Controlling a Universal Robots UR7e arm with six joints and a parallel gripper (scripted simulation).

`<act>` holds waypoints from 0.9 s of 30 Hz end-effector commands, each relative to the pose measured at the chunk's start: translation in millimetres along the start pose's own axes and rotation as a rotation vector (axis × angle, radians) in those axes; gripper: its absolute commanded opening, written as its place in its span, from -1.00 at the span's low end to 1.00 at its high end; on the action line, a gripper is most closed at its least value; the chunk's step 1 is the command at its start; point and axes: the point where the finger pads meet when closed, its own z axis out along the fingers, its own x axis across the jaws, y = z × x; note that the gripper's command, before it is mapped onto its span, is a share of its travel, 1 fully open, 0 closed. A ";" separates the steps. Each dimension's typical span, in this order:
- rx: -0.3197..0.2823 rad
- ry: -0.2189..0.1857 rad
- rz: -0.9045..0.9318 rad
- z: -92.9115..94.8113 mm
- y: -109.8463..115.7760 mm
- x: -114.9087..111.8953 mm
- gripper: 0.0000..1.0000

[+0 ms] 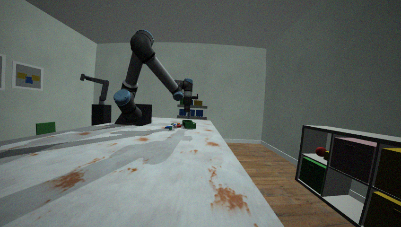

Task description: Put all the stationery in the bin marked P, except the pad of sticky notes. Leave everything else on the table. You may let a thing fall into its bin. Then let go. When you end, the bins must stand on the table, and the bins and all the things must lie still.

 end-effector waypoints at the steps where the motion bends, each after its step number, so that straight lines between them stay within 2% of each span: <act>1: 0.002 0.000 0.001 8.3 -0.5 -0.2 -0.39; 14: 0.001 0.000 0.001 42.9 -0.5 -0.2 -0.39; 27: 0.001 0.000 0.001 44.7 -0.5 -0.2 -0.39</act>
